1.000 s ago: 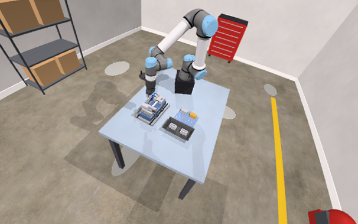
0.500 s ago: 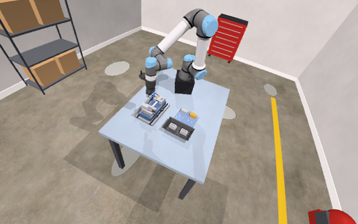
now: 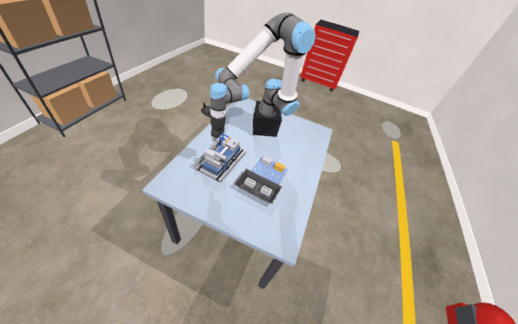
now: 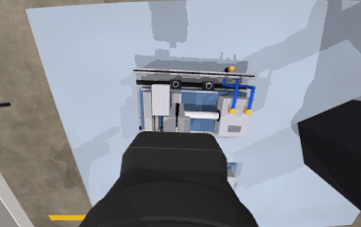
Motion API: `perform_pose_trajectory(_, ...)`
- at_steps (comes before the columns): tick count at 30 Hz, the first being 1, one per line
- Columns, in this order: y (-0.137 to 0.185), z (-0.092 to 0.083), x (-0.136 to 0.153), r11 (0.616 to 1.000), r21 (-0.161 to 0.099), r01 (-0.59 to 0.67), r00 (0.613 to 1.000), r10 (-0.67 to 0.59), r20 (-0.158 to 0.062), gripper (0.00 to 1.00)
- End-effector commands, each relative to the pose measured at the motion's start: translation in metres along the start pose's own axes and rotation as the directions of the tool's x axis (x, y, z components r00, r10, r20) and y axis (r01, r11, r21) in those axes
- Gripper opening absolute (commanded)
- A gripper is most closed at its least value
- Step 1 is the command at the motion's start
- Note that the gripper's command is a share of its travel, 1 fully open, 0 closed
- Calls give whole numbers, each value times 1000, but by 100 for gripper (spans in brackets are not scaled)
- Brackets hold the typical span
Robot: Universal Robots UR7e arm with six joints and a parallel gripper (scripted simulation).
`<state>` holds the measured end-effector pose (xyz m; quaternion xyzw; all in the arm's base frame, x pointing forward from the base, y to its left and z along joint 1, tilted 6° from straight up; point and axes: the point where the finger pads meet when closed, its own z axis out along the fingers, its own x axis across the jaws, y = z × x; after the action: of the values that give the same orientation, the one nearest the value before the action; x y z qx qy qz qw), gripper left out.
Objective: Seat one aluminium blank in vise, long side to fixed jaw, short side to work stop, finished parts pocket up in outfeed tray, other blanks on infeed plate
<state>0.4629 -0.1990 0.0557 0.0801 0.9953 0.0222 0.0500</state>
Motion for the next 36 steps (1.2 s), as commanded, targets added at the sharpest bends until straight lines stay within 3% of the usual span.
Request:
perform_pose_trajectory(1, 0, 4, 0, 1000, 1, 0, 1000, 0, 1, 0)
perform_pose_trajectory(36, -1, 54, -1, 1000, 1, 0, 1000, 0, 1, 0)
